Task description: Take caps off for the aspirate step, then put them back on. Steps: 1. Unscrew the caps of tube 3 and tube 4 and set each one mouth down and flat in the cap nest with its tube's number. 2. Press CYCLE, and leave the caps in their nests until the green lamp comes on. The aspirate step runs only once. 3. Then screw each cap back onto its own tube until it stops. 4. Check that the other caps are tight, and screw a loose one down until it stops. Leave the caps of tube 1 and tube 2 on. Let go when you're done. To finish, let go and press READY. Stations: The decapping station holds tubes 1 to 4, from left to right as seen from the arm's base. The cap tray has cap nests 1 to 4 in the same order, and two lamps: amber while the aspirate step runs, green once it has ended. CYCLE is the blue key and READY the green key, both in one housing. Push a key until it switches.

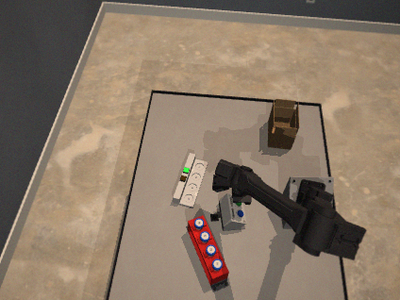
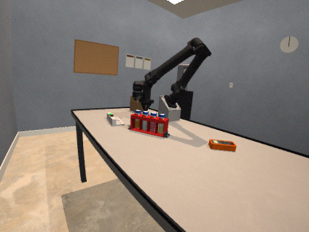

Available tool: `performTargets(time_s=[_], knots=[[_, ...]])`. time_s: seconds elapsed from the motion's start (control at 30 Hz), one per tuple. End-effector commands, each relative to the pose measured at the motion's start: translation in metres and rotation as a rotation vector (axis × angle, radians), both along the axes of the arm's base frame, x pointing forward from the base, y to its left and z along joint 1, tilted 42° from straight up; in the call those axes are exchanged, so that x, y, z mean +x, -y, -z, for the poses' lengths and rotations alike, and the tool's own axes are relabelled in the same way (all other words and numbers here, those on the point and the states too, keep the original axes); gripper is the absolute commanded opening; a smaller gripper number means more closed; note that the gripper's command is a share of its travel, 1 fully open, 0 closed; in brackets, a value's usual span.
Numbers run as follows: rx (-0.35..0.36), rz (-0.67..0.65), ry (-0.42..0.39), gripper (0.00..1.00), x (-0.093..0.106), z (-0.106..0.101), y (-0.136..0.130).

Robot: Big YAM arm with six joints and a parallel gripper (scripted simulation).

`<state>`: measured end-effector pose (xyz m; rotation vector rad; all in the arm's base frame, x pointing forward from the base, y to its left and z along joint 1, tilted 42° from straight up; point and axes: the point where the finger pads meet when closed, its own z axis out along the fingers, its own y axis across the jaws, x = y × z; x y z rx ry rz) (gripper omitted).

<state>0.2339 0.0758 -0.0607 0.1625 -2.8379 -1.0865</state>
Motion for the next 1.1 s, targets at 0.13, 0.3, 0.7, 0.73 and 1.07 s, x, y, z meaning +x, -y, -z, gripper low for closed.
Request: performTargets(time_s=[0.13,0.3,0.7,0.73,1.07], knots=[[0.002,0.0,-0.006,0.0,-0.0021,0.0063,-0.0067],[0.002,0.0,-0.006,0.0,-0.0026,0.0086,-0.0087],[0.001,-0.001,-0.006,0.0,-0.0027,0.0087,-0.0086],[0.001,-0.001,-0.006,0.0,-0.0027,0.0087,-0.0086],[0.001,-0.001,-0.006,0.0,-0.0027,0.0087,-0.0086]])
